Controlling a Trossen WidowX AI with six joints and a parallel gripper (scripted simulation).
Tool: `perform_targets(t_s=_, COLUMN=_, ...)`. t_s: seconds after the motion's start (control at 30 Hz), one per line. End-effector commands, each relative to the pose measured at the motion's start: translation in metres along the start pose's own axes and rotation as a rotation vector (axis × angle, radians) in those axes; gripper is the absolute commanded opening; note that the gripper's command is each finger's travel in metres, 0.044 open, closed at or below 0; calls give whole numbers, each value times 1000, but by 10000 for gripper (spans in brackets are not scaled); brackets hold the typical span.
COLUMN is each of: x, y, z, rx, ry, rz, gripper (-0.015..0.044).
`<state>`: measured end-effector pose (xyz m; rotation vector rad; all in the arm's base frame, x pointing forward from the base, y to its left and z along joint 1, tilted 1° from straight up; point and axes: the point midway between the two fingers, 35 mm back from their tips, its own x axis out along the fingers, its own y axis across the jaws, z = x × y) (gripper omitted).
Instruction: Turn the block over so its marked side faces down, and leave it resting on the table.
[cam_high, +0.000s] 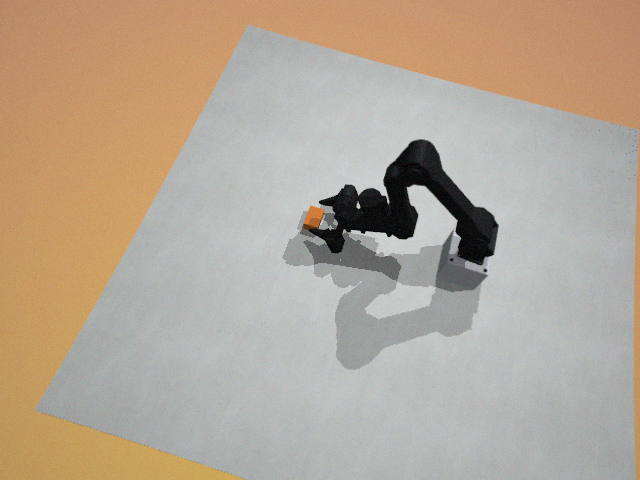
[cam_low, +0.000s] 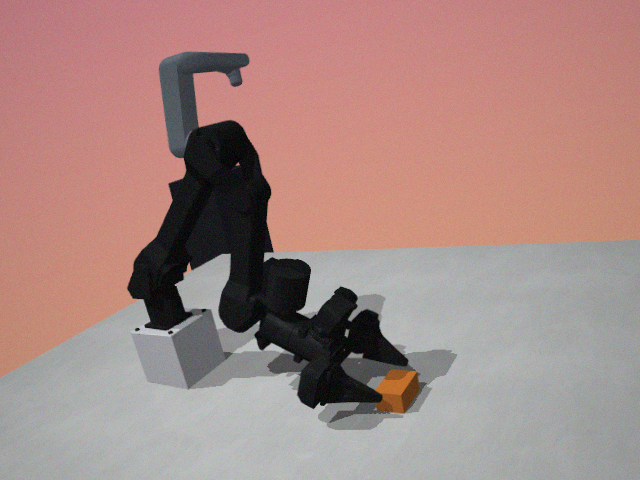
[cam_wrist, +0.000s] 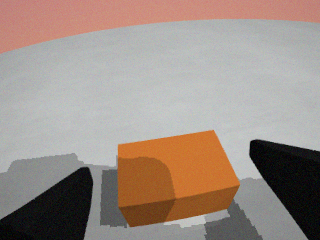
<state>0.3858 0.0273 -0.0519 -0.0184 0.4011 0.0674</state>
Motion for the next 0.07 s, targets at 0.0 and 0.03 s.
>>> perform_targets(t_s=0.0, x=0, y=1, z=0, rx=-3, ry=0, rz=4, gripper=440)
perform_targets(t_s=0.03, x=0, y=1, z=0, rx=-3, ry=0, rz=4, gripper=440)
